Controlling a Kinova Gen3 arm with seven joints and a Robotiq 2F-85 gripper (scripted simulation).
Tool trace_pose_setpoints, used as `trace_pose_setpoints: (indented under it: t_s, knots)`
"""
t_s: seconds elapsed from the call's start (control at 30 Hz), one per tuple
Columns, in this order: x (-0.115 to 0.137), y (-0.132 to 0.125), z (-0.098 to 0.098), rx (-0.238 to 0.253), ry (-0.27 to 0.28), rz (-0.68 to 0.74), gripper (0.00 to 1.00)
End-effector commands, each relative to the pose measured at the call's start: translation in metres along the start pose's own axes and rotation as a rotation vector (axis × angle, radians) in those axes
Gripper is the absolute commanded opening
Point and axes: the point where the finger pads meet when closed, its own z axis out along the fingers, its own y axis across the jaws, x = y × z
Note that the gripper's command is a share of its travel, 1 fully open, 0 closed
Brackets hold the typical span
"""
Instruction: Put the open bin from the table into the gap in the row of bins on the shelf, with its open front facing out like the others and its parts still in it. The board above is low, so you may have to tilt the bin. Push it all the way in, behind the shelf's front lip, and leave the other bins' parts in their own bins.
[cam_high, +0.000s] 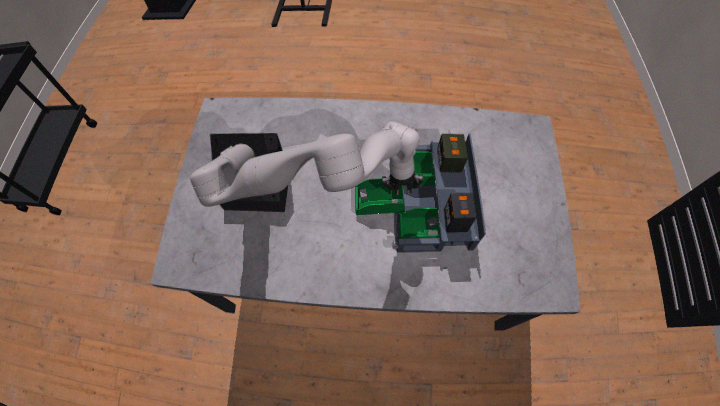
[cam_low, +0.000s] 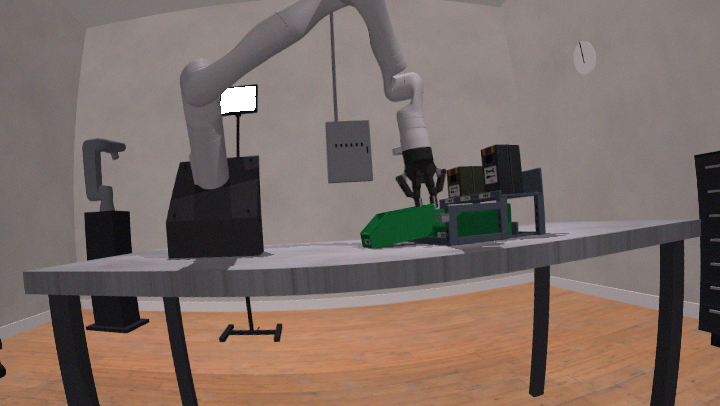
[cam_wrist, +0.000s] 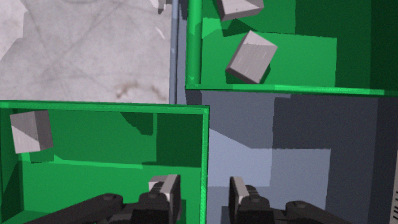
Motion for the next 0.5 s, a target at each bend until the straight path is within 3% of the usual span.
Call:
trace_pose_setpoints:
  t_s: [0.0,0.2,0.47]
  knots:
    - [0.000,0.001,-0.001,-0.002,0.001,0.000,0.39]
    - [0.000,0.004,-0.031,-0.002,0.001,0.000,0.39]
    - [0.000,0.004,-0.031,-0.002,0.001,0.000,0.39]
